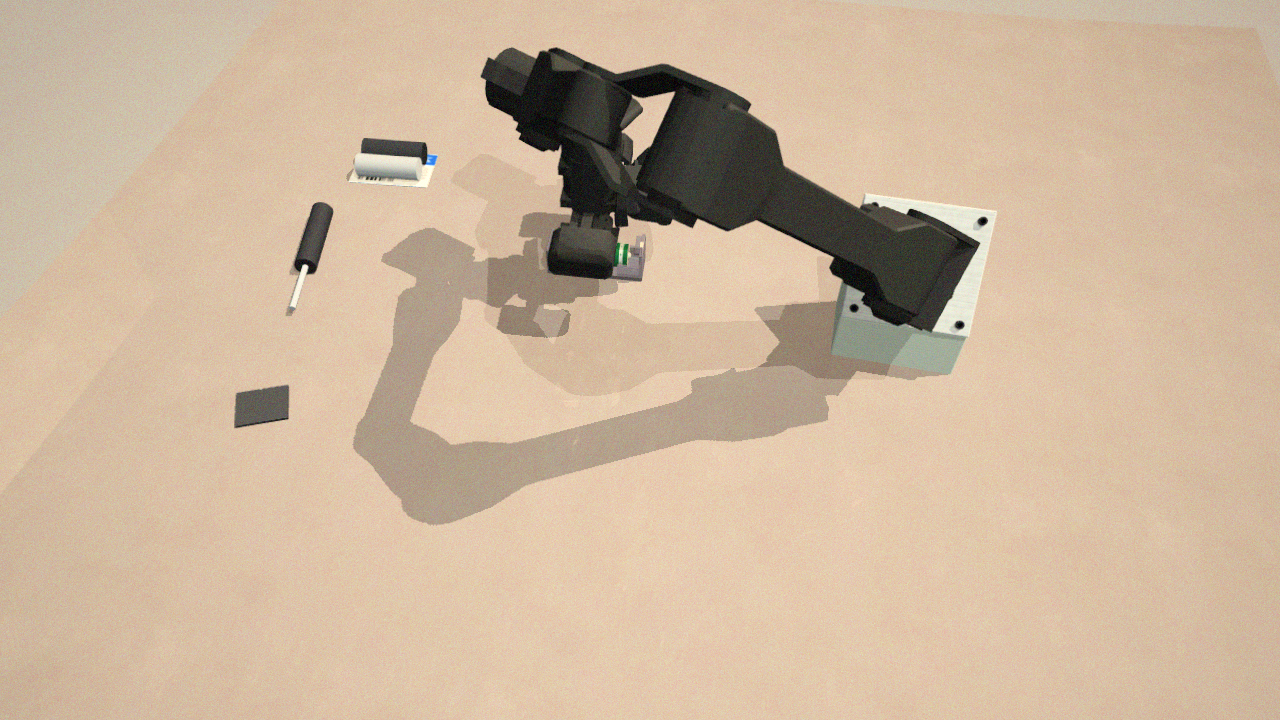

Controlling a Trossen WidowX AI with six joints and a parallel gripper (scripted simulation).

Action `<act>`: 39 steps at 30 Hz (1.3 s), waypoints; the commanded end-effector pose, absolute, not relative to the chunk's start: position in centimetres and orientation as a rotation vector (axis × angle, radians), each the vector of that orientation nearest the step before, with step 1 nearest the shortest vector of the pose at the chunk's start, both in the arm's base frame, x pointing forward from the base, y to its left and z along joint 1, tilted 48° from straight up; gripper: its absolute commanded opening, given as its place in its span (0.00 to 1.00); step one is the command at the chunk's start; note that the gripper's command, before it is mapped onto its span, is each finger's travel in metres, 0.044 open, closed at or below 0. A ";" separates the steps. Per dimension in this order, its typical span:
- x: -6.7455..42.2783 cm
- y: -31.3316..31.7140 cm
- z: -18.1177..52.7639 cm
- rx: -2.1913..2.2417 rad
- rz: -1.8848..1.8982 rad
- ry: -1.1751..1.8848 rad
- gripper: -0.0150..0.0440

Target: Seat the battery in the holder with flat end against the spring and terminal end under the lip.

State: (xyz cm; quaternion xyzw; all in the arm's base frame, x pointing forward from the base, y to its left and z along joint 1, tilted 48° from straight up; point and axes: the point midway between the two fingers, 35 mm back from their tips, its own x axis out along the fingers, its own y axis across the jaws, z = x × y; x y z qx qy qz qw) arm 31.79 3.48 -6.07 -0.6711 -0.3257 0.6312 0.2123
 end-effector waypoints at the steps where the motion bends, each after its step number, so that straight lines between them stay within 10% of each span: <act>1: 31.5 3.5 -6.0 -1.865 1.745 -0.904 0.40; 25: 30.6 3.4 -6.1 -1.873 1.743 -0.896 0.40; 29: 30.6 3.4 -6.1 -1.873 1.743 -0.896 0.57; 39: 30.7 2.3 -5.1 -1.874 1.744 -0.893 0.57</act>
